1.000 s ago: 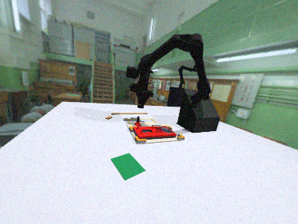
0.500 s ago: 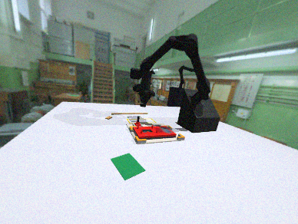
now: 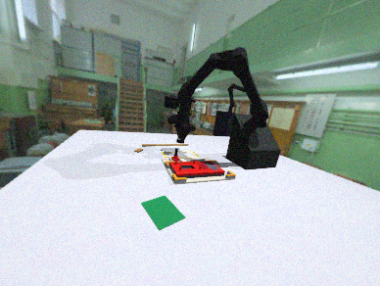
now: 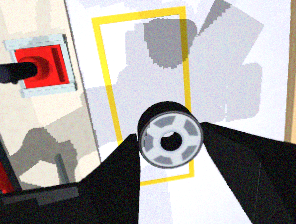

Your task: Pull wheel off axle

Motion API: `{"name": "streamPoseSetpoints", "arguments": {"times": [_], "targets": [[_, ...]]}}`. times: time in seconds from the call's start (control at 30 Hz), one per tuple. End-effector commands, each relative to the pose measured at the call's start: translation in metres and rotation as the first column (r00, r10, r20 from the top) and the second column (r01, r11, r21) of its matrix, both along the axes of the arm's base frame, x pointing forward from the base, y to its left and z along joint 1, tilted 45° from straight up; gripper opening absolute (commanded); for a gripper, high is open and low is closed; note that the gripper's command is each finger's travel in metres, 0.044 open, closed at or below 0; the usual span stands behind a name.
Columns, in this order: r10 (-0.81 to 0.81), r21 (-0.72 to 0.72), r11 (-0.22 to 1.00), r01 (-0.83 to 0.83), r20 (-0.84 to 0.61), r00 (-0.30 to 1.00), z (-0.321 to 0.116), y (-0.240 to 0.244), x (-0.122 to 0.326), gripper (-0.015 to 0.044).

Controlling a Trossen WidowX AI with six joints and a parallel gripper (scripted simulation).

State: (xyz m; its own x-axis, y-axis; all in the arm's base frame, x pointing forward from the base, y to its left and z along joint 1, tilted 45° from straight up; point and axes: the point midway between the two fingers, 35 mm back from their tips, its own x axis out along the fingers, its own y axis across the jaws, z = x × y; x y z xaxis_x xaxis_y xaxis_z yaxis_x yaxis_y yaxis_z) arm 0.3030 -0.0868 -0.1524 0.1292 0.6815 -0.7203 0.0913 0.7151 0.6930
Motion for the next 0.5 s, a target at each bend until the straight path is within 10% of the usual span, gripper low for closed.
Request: {"name": "streamPoseSetpoints", "arguments": {"times": [0.0, 0.47], "targets": [[0.005, 0.017, 1.000, -0.004, -0.018, 1.000, -0.022, 0.025, -0.001, 0.0000], [0.010, 0.016, 1.000, -0.009, -0.015, 1.000, -0.044, 0.049, 0.001, 0.0026]]}}
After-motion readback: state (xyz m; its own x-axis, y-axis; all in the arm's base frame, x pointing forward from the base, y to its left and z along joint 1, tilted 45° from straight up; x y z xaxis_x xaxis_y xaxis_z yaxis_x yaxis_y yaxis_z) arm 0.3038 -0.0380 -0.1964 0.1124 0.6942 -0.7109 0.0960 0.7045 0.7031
